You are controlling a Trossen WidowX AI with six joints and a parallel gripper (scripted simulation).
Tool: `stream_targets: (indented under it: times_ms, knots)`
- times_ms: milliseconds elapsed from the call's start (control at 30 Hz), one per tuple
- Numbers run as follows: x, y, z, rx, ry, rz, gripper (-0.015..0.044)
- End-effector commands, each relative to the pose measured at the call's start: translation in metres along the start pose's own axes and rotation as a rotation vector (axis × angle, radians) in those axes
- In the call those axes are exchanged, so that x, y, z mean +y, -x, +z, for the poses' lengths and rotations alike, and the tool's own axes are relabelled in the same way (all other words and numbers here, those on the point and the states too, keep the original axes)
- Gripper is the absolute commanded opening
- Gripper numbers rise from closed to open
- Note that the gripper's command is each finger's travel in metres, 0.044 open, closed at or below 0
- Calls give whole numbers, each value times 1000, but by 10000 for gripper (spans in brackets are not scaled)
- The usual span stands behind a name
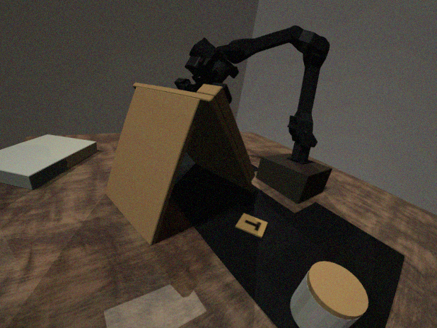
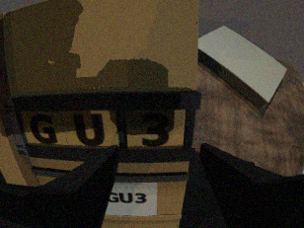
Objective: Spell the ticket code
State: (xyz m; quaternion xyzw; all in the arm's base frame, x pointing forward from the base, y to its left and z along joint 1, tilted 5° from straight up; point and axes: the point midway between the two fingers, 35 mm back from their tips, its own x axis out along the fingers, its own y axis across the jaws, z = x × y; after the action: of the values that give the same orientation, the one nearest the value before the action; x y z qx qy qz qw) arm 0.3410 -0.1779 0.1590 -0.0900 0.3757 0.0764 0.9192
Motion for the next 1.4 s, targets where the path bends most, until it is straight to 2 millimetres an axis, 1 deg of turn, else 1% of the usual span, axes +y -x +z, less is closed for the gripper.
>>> stream_targets:
  times_ms: [0, 433, 800, 1167, 1367]
  knots:
    - [0, 3, 1, -3, 3, 0, 295]
    - [0, 8, 2, -2, 3, 0, 295]
    - [0, 6, 0, 1, -1, 0, 6]
    - [-1, 6, 1, 7, -2, 0, 0]
    - [-17, -2, 11, 192, -33, 5, 0]
